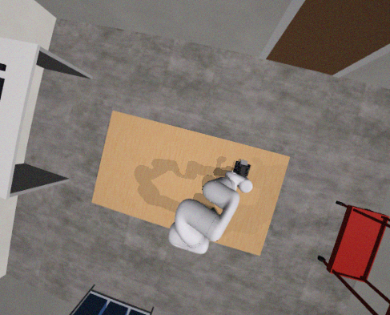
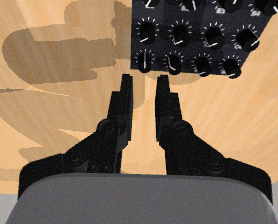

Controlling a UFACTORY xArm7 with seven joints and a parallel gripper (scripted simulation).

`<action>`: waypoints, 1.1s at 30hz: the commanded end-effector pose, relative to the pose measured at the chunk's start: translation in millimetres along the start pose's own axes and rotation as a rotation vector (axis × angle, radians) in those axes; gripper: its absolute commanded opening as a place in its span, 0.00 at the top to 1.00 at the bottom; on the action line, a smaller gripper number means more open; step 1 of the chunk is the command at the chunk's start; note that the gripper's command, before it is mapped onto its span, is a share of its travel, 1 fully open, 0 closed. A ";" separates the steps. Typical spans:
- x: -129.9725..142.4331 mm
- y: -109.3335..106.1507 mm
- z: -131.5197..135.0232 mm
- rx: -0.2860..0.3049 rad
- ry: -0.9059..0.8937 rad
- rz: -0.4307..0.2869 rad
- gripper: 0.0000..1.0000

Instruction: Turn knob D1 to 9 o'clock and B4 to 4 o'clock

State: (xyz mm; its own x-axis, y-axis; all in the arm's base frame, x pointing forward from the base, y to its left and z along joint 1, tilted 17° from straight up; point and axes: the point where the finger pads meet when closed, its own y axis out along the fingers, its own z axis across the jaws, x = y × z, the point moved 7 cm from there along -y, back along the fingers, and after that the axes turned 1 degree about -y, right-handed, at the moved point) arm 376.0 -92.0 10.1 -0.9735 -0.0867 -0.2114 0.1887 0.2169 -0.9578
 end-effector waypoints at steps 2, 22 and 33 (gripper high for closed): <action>-0.8 -1.2 0.8 0.002 -0.046 0.003 0.81; -0.3 -4.7 1.1 0.003 -0.682 0.001 0.81; -0.1 -6.7 1.3 0.004 -1.035 0.001 0.81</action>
State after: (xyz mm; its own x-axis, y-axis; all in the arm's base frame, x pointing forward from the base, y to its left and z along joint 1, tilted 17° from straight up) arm 375.6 -93.3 15.2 -0.4917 -0.8282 -0.2687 0.1701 0.2113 -0.9625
